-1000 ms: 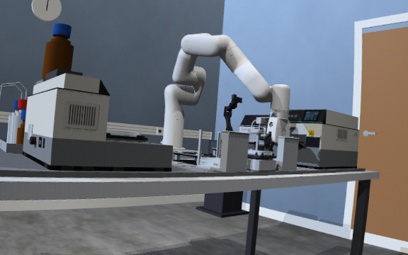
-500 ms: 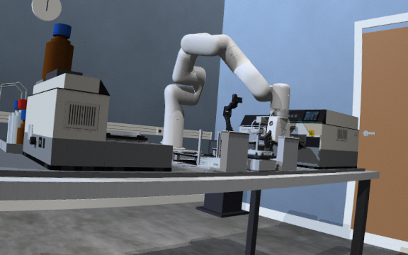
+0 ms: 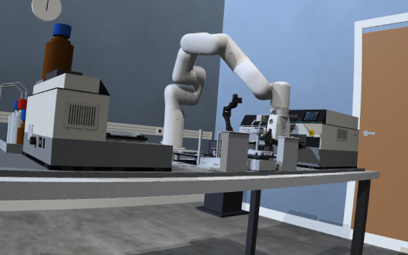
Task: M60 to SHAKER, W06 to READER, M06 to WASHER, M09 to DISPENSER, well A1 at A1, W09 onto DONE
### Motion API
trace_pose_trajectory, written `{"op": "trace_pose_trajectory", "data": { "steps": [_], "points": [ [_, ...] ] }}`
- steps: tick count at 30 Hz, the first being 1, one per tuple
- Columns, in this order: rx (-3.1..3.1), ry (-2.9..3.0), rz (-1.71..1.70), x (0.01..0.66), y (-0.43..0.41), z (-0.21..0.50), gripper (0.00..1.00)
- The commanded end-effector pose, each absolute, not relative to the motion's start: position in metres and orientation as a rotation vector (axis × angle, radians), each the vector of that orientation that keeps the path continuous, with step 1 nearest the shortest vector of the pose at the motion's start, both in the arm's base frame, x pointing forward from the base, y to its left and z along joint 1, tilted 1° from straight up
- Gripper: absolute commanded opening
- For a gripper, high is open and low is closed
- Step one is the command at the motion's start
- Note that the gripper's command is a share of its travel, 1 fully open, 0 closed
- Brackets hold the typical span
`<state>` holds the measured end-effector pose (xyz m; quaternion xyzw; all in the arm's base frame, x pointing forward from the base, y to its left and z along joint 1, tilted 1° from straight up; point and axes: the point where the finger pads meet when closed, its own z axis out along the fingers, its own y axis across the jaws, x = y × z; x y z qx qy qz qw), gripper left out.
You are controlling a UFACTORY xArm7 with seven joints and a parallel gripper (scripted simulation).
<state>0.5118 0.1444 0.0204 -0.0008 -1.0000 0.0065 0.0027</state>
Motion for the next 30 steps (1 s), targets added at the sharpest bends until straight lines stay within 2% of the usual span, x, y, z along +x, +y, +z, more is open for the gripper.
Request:
{"op": "trace_pose_trajectory", "data": {
  "steps": [1,30],
  "points": [
    [-0.002,-3.14,0.019,0.513,0.145,0.025,0.0],
    [-0.002,-3.14,0.019,0.513,0.145,0.042,0.0]
  ]
}}
